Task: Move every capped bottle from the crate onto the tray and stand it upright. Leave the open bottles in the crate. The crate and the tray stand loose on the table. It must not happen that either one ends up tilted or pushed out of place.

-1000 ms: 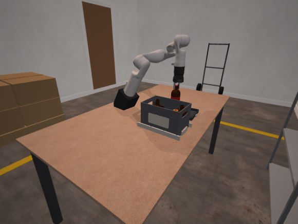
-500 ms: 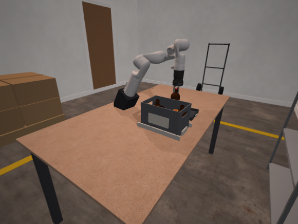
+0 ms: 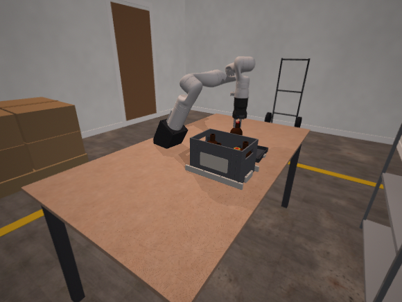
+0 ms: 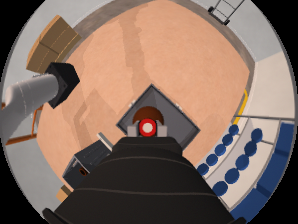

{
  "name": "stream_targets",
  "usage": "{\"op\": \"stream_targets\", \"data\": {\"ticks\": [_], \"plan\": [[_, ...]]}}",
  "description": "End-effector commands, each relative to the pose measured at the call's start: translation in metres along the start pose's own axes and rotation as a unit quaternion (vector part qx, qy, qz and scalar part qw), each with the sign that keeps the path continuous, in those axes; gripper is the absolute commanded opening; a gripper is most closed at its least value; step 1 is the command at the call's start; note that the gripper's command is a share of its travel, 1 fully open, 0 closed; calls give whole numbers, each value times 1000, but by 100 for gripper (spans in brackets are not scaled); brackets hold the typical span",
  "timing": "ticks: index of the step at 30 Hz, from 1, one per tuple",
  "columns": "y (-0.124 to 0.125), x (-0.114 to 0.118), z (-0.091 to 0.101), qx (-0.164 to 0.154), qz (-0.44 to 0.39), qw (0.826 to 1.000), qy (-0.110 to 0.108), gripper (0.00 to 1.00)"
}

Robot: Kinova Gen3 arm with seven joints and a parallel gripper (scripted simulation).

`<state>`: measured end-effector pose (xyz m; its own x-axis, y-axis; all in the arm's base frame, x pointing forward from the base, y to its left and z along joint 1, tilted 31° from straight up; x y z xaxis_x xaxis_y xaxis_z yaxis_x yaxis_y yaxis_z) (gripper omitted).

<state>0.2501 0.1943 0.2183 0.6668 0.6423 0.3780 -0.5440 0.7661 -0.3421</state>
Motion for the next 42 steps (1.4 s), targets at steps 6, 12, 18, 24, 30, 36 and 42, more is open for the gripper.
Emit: {"op": "stream_targets", "data": {"ticks": [6, 12, 18, 24, 30, 36, 42], "plan": [[0, 0, -2, 0, 0, 1000, 0, 0], [0, 0, -5, -1, 0, 1000, 1, 0], [0, 0, -6, -1, -1, 1000, 1, 0], [0, 0, -8, -1, -1, 1000, 1, 0], [0, 0, -11, -1, -1, 1000, 1, 0], [0, 1, -12, -1, 0, 1000, 1, 0], [0, 0, -14, -1, 0, 1000, 1, 0]]}}
Point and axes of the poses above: the point where the finger pads meet when closed, its own z axis back along the fingers, its own x axis across the jaws, y = z × x, the point moved 4 cm from there along z, back along the fingers, and after that the axes turned 9 degrees about -z, right-handed, at the moved point
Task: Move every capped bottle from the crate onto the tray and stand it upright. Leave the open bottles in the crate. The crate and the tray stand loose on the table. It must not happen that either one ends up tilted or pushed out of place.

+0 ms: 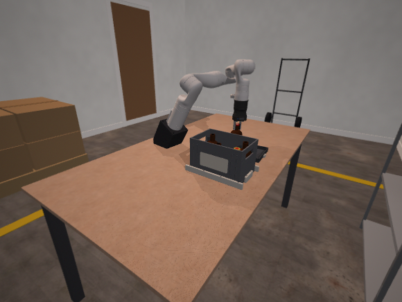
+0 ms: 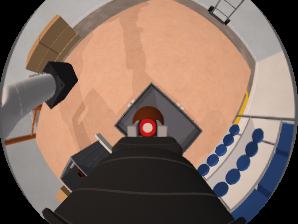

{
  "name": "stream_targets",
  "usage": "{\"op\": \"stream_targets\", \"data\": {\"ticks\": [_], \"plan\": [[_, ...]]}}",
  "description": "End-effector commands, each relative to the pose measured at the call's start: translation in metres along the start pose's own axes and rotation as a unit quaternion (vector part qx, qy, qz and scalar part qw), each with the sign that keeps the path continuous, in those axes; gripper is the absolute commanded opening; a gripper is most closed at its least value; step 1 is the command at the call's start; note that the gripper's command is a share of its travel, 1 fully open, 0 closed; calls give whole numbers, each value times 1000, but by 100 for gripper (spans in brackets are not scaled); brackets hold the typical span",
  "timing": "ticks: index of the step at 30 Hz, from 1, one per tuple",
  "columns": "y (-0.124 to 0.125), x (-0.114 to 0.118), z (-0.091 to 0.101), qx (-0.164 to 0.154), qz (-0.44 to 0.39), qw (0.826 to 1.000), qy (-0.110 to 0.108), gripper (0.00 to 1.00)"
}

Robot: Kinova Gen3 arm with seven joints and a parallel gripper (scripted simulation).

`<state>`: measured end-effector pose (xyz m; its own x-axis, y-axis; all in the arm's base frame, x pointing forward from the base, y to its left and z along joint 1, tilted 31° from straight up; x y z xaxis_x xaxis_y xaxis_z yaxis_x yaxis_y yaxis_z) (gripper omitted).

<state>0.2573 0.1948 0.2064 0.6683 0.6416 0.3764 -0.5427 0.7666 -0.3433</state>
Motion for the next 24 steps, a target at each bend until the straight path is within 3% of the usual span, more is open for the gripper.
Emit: {"op": "stream_targets", "data": {"ticks": [1, 24], "plan": [[0, 0, -1, 0, 0, 1000, 0, 0], [0, 0, -5, -1, 0, 1000, 0, 0]]}}
Point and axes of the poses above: the point where the finger pads meet when closed, its own z axis back along the fingers, its own x axis across the jaws, y = z × x, the point moved 4 cm from there along z, back along the fingers, and after that the axes turned 9 degrees about -z, right-handed, at the moved point
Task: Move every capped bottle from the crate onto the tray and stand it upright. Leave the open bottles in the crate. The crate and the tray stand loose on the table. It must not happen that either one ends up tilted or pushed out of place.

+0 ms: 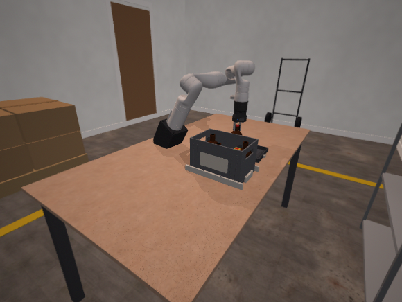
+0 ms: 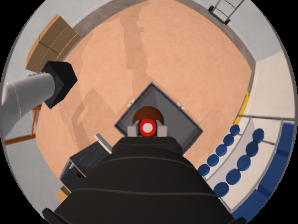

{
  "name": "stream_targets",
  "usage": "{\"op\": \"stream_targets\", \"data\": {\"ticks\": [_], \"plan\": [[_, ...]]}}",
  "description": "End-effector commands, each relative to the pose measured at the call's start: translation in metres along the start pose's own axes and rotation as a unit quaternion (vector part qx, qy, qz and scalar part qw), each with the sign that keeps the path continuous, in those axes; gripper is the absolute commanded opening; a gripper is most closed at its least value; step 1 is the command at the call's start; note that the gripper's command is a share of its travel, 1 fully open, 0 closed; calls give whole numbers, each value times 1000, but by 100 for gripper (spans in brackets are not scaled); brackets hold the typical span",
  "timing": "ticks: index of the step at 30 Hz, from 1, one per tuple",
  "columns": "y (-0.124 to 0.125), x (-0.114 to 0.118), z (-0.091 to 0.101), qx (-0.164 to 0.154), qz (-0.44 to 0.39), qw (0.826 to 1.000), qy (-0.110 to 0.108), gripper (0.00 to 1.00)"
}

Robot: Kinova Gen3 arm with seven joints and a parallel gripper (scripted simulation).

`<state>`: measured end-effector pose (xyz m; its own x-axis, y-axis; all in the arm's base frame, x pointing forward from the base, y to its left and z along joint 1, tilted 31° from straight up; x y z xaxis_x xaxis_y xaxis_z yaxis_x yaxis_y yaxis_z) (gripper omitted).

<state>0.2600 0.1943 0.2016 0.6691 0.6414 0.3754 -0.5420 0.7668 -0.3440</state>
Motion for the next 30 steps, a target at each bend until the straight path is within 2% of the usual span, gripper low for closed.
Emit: {"op": "stream_targets", "data": {"ticks": [1, 3, 4, 30], "plan": [[0, 0, 0, 0, 0, 1000, 0, 0], [0, 0, 0, 0, 0, 1000, 0, 0], [0, 0, 0, 0, 0, 1000, 0, 100], [0, 0, 0, 0, 0, 1000, 0, 100]]}}
Point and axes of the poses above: the point where the finger pads meet when closed, its own z axis back along the fingers, its own x axis across the jaws, y = z × x, the point moved 4 cm from there along z, back along the fingers, and after that the axes turned 9 degrees about -z, right-handed, at the moved point
